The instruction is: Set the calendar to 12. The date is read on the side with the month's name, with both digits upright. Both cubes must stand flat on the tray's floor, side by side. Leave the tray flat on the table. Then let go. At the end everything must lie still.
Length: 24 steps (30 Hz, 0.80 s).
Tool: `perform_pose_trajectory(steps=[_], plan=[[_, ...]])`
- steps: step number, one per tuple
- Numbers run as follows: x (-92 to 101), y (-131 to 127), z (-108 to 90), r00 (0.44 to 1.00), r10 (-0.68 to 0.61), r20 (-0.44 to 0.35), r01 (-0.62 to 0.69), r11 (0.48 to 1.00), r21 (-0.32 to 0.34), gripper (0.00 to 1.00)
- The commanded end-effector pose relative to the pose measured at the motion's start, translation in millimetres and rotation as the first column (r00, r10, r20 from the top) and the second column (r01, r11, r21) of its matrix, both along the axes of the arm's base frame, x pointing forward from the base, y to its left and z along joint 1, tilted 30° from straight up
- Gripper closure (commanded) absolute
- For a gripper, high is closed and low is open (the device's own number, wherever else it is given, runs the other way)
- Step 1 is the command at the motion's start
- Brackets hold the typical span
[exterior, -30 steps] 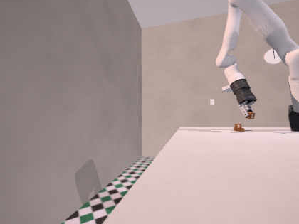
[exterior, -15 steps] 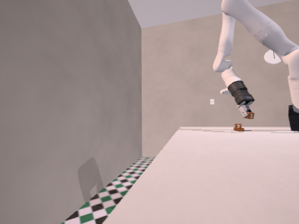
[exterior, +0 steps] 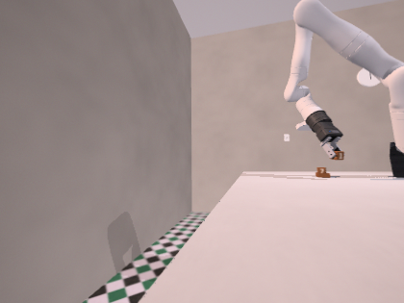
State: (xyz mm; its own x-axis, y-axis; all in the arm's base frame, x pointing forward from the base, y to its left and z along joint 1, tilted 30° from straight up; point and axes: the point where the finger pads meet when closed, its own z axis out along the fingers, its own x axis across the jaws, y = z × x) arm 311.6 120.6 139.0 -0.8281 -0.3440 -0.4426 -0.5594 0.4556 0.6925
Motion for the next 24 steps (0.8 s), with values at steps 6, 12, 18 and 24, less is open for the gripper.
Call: perform_pose_trajectory(steps=[6, 12, 18, 24], plan=[[2.7, -4.1, -6.8, 0.998, 0.041, -0.052, -0.036, 0.994, 0.103, 0.43], [2.6, -5.2, -6.5, 0.996, 0.060, -0.065, -0.050, 0.988, 0.147, 0.43], [2.6, -5.4, -6.4, 0.996, 0.062, -0.066, -0.051, 0.987, 0.150, 0.43], [2.6, -5.4, -6.4, 0.996, 0.062, -0.066, -0.051, 0.987, 0.150, 0.43]])
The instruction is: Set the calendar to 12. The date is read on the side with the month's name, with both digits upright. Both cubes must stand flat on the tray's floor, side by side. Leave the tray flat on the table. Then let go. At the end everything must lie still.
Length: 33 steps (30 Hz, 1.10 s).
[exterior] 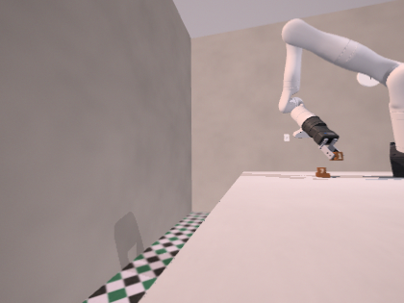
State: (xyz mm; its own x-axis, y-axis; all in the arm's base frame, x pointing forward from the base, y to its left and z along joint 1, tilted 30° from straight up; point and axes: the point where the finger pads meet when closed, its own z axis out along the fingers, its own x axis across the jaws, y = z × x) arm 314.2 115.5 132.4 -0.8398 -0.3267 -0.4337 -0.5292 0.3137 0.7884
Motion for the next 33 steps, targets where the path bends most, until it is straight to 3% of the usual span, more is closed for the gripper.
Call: perform_pose_trajectory(steps=[1, 17, 33], plan=[[0.1, 0, 0.2, 1.000, -0.001, 0.000, 0.001, 1.000, 0.000, 0.43], [1.1, 1, -2.9, 1.000, -0.001, 0.000, 0.001, 1.000, 0.000, 0.43], [6.7, 9, -19.6, 1.000, -0.001, 0.000, 0.001, 1.000, 0.000, 0.43]])
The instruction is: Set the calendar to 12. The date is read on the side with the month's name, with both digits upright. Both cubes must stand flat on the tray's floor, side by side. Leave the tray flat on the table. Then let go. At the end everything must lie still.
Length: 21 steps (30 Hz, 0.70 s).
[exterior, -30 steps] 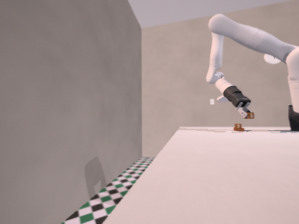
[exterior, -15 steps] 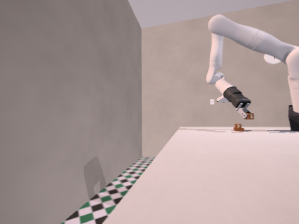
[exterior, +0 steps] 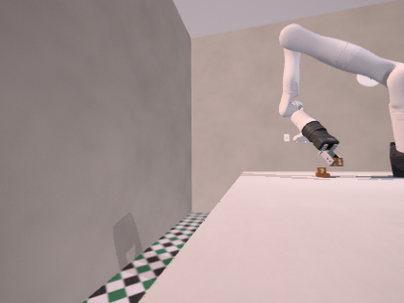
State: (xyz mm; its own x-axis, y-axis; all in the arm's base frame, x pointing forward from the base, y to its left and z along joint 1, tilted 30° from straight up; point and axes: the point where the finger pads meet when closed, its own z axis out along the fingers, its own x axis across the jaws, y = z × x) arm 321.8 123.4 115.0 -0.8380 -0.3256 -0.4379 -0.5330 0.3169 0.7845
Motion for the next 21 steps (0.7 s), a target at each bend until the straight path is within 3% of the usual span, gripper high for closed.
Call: perform_pose_trajectory(steps=[1, 21], plan=[[-1.0, 1, -2.1, 1.000, 0.002, -0.006, -0.002, 1.000, 0.003, 0.43], [7.8, 14, -28.4, 1.000, 0.002, -0.006, -0.002, 1.000, 0.003, 0.43]])
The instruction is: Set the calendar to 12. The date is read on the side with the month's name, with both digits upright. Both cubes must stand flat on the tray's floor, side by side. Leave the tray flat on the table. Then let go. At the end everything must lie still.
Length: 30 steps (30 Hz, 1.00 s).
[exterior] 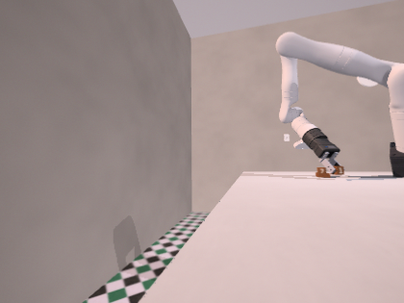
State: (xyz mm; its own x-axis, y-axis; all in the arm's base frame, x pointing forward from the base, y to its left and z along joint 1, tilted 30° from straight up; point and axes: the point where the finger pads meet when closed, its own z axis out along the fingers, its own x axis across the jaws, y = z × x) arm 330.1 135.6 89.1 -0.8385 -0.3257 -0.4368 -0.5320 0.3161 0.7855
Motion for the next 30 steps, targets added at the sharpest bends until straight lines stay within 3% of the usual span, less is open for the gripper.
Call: perform_pose_trajectory(steps=[1, 30], plan=[[-0.1, 1.8, -3.6, 1.000, 0.001, -0.004, -0.001, 1.000, 0.002, 0.43], [2.6, 5.7, -11.9, 1.000, 0.001, -0.004, -0.001, 1.000, 0.002, 0.43]])
